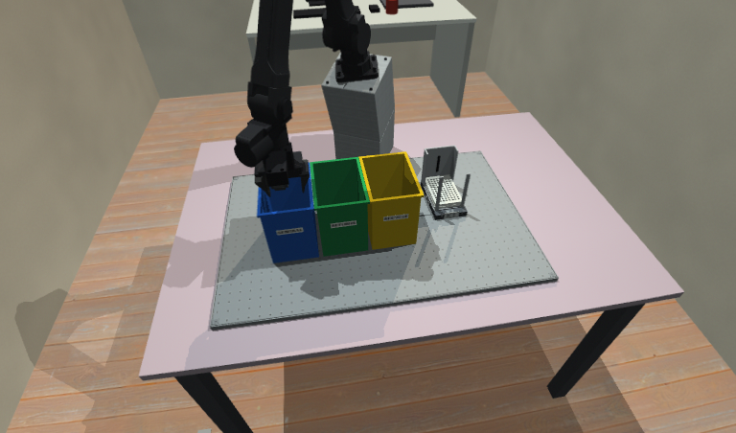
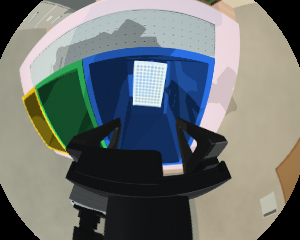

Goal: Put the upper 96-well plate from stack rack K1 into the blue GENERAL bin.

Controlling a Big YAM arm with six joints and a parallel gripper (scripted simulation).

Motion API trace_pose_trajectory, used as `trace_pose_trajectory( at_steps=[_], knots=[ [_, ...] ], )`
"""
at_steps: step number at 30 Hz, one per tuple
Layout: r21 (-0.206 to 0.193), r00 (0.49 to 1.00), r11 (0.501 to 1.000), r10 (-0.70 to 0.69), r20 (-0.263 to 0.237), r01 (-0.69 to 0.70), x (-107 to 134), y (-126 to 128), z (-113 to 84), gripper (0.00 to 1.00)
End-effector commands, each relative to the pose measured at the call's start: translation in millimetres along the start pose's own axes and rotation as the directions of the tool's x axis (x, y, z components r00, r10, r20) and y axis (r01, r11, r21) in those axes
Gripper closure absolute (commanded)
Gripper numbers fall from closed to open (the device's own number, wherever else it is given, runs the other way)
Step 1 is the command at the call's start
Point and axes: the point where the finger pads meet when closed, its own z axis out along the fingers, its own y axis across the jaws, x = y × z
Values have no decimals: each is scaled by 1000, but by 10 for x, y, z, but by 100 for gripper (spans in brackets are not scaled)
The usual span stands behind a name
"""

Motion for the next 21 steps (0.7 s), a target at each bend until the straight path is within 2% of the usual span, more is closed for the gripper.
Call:
trace_pose_trajectory(
  at_steps=[1,13,14,15,21],
  knots=[
    [10,1000,1000,0,13,0,-83,-53,-19,18],
    [10,1000,1000,0,13,0,-83,-53,-19,18],
    [7,1000,1000,0,10,0,-132,-57,-30,18],
    [23,1000,1000,-1,31,0,-189,-97,-139,18],
    [15,1000,1000,0,19,0,-114,-54,-183,18]
  ],
)
